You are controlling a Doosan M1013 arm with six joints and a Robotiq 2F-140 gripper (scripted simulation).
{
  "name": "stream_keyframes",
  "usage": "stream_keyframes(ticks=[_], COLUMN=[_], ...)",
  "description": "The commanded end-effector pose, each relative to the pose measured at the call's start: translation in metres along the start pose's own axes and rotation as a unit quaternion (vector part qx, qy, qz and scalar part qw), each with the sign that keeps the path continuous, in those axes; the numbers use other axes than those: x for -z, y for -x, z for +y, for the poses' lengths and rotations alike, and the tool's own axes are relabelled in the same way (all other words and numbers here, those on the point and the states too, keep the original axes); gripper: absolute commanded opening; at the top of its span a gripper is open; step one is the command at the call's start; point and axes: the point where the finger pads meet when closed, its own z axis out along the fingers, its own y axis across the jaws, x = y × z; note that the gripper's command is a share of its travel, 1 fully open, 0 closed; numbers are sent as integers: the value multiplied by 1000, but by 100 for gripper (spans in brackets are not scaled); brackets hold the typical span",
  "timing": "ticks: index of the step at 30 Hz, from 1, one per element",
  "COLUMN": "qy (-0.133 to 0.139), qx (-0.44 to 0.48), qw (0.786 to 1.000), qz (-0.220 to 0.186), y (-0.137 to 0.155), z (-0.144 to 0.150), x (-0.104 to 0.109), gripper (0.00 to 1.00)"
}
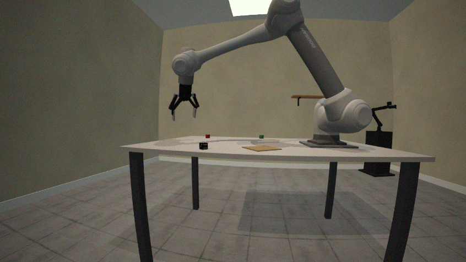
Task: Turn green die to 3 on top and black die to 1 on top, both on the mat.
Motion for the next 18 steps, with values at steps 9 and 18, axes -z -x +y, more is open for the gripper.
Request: stream_keyframes(ticks=[9,18], qy=[21,36], qx=[-143,-251], qw=[988,964], qz=[-47,-79], y=[-35,-41], z=[147,256], x=[-36,-55], gripper=[100,100])
